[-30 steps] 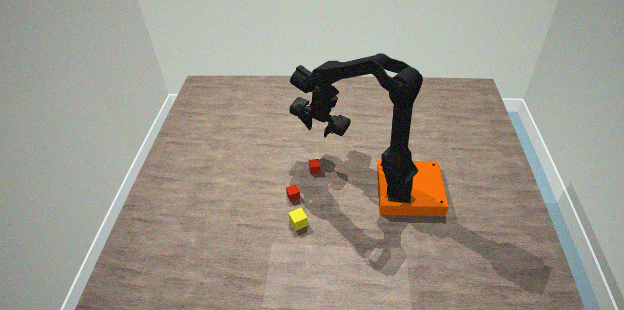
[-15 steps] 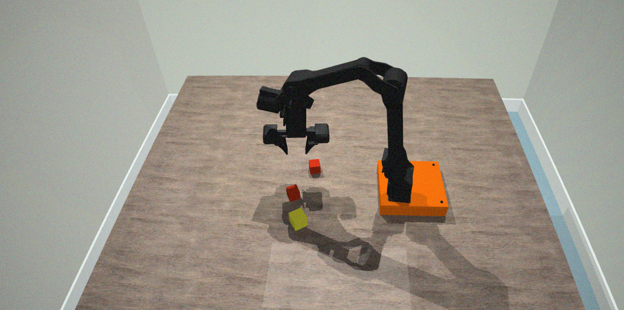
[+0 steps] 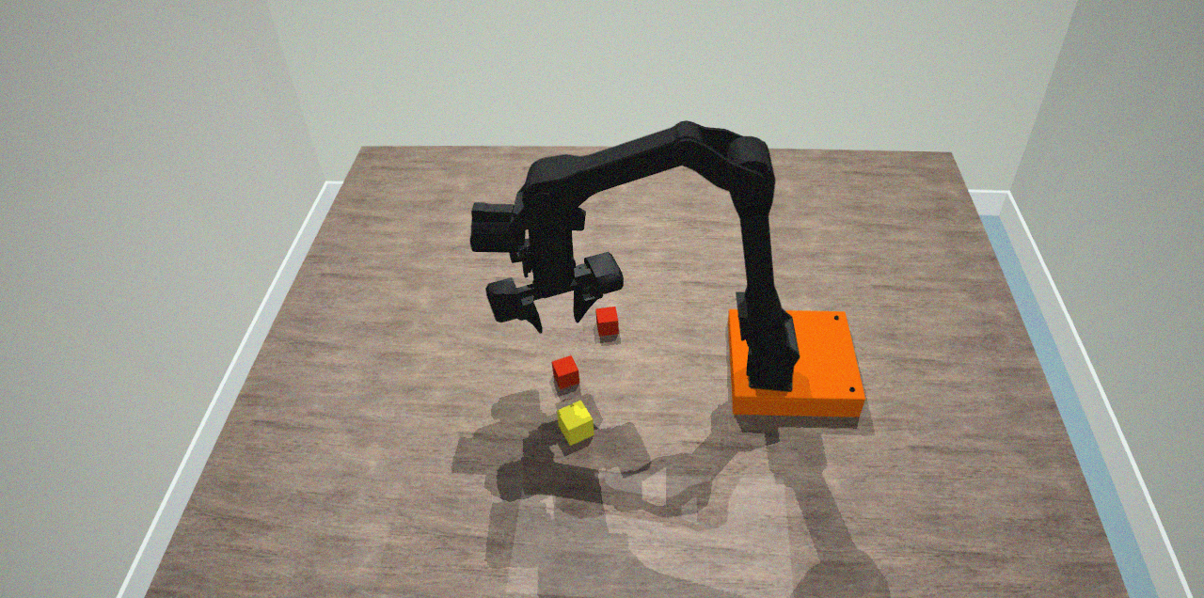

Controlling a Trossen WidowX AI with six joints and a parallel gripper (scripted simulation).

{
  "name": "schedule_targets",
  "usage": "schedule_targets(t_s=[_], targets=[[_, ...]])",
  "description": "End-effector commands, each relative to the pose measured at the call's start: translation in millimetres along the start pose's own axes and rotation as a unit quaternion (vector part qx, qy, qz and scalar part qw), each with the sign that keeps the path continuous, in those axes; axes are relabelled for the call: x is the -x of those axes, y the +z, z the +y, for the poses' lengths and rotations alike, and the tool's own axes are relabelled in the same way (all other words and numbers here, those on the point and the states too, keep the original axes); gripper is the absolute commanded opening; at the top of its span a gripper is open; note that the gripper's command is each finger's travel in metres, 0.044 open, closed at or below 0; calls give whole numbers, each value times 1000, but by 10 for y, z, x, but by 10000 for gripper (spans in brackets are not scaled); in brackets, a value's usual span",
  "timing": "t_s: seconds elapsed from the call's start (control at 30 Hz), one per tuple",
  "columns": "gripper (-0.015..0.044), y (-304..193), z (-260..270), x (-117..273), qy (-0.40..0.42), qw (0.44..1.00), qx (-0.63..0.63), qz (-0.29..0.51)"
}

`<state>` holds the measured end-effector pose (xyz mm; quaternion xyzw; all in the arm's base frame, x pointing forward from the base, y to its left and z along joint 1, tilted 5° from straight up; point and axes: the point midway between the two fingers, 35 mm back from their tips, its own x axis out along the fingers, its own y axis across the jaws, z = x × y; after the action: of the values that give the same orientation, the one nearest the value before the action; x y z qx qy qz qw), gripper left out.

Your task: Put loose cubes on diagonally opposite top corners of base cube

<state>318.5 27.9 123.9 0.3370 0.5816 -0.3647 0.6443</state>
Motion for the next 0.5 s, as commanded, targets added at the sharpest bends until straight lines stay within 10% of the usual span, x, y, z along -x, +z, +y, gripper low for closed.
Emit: schedule_targets(t_s=[0.0,0.47], targets=[[265,-30,0,-272,-8,1000,7,6],[265,-43,-26,-730,-8,1000,7,6]])
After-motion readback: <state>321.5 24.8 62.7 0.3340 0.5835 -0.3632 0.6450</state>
